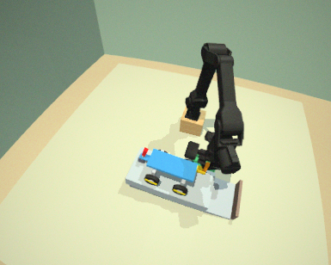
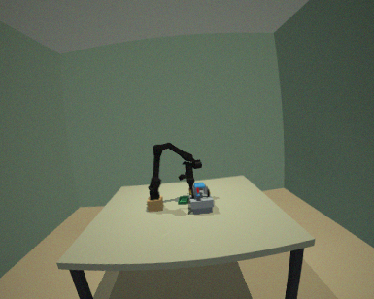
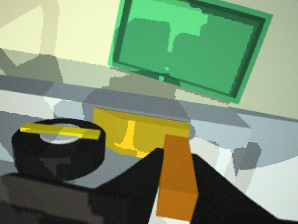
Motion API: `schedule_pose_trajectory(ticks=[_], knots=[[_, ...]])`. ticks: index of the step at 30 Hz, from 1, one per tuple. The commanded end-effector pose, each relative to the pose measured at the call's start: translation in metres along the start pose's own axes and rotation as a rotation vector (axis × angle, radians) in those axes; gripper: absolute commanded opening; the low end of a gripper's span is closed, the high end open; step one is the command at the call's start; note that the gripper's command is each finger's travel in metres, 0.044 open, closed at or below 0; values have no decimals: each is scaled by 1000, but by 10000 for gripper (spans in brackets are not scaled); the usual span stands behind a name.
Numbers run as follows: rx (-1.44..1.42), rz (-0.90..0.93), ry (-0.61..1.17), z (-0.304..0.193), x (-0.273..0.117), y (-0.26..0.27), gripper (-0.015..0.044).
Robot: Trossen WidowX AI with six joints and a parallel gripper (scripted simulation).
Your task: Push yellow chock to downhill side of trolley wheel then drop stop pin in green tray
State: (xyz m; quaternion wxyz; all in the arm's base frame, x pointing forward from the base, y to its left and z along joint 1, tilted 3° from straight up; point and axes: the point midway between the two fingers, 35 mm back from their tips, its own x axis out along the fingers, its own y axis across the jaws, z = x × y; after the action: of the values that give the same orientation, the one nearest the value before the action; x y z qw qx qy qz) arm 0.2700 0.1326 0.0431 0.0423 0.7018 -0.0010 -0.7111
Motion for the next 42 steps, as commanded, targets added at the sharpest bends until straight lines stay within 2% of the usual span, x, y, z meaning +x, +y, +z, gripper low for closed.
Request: schedule_pose_trajectory(ticks=[1,6,10,31,35,39,42], knots=[[1,1,0,0,0,0,53],[1,1,0,0,0,0,184],[1,1,0,0,-1,0,190],[0,4,5,0,-60,0,190],[-3,2,1,0,-52,-1,295],[48,-8,19,-3,-55,-3,190],[158,-26,50,-9,-62,-4,190]])
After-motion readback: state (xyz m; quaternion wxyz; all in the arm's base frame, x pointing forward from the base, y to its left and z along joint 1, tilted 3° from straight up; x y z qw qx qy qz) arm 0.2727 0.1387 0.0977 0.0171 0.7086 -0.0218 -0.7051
